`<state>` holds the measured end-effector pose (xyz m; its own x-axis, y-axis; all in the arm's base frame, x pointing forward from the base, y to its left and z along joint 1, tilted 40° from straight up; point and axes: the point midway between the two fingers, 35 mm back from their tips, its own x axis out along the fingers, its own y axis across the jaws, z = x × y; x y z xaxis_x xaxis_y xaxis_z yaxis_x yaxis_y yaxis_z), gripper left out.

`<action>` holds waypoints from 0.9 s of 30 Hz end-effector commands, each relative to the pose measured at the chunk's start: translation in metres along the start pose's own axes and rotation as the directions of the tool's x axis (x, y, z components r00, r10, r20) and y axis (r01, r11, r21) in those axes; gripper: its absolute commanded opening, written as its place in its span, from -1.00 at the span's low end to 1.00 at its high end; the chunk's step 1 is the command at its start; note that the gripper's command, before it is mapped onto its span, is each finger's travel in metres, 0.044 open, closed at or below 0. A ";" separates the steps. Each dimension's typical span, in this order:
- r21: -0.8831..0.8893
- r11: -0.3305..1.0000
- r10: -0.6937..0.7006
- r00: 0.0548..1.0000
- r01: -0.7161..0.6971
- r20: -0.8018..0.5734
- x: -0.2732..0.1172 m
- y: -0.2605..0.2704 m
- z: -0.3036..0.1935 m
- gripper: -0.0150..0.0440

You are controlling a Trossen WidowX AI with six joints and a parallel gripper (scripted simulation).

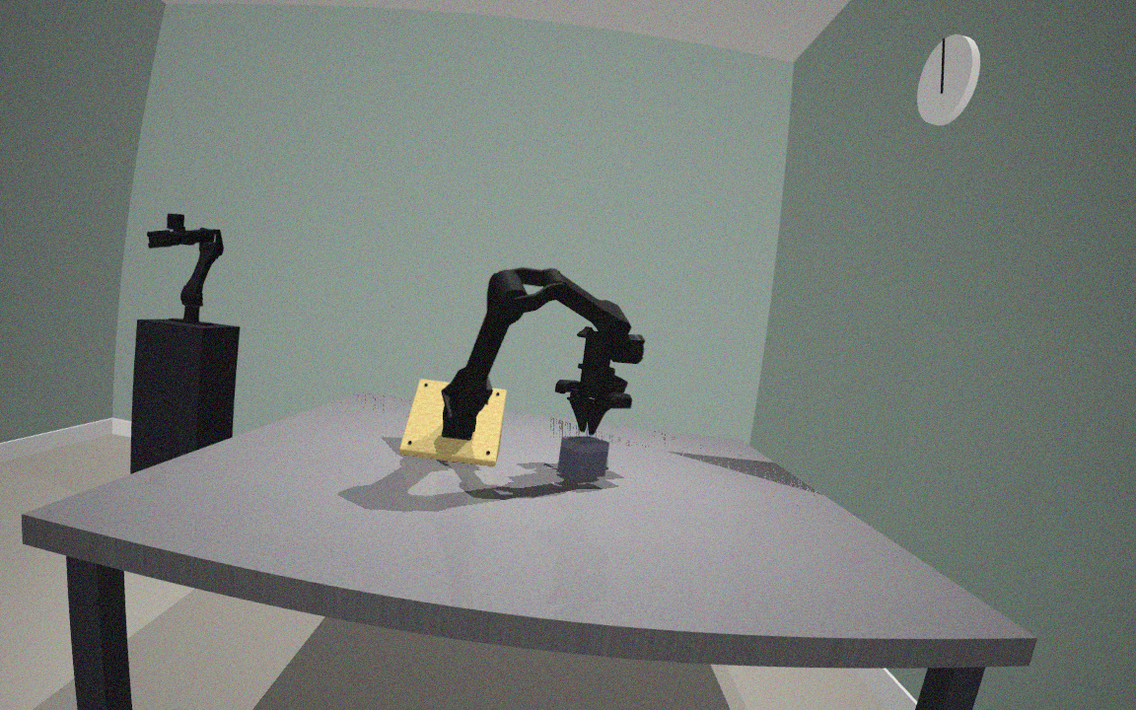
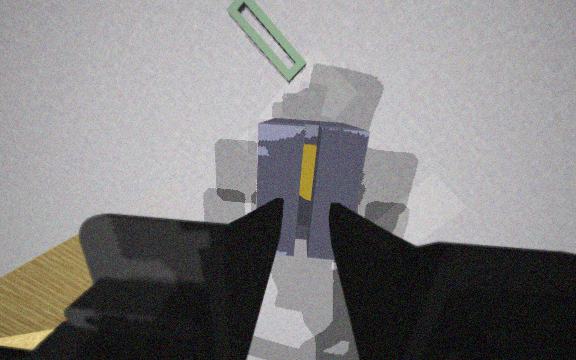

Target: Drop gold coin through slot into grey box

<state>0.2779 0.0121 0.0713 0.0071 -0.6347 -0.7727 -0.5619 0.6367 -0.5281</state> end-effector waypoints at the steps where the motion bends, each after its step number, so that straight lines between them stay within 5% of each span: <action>1: 0.000 1.000 -0.001 1.000 0.001 0.000 0.000 0.000 0.000 0.05; 6: 0.000 1.000 -0.001 1.000 0.001 0.000 0.000 0.000 0.000 0.05; 17: -0.005 1.000 -0.001 1.000 0.001 -0.001 -0.040 0.001 -0.001 1.00; 27: -0.008 1.000 -0.004 1.000 0.004 -0.004 -0.061 0.001 -0.004 1.00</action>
<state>0.2736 0.0481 0.1162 0.0088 -0.6404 -0.7680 -0.5755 0.6249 -0.5276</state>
